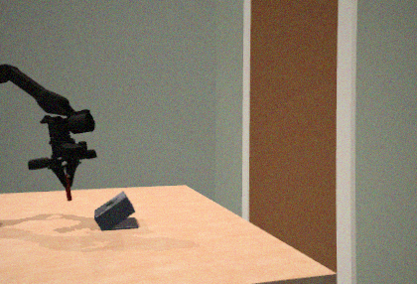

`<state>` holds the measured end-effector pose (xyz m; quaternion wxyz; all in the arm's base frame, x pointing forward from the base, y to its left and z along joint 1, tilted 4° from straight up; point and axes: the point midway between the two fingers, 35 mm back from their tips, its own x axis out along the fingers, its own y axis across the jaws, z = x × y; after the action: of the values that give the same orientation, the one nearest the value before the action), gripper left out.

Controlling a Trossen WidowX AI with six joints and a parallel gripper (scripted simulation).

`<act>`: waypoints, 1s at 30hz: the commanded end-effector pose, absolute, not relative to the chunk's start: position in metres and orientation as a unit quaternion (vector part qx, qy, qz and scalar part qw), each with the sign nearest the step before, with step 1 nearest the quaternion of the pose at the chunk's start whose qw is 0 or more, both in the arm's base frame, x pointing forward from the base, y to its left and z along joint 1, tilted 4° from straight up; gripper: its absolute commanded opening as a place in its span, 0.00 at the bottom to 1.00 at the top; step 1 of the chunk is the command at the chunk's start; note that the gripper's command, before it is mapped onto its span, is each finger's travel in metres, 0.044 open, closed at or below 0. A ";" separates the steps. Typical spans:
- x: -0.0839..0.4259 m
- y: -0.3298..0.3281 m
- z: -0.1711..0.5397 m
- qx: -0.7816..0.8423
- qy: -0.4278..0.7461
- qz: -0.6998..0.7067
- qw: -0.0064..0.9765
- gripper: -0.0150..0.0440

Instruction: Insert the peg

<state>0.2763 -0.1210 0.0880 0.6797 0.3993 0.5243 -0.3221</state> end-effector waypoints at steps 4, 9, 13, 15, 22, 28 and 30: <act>0.278 -0.120 0.089 0.427 0.507 -0.335 0.670 0.25; 0.279 -0.119 0.090 0.444 0.496 -0.345 0.662 0.25; 0.280 -0.119 0.091 0.458 0.487 -0.353 0.655 0.25; 0.280 -0.118 0.091 0.464 0.482 -0.357 0.652 0.25; 0.282 -0.118 0.092 0.488 0.466 -0.370 0.639 0.25; 0.283 -0.117 0.093 0.508 0.451 -0.380 0.627 0.25; 0.283 -0.117 0.093 0.515 0.446 -0.384 0.623 0.25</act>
<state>0.2820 -0.1181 0.0924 0.6295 0.5022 0.4546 -0.3805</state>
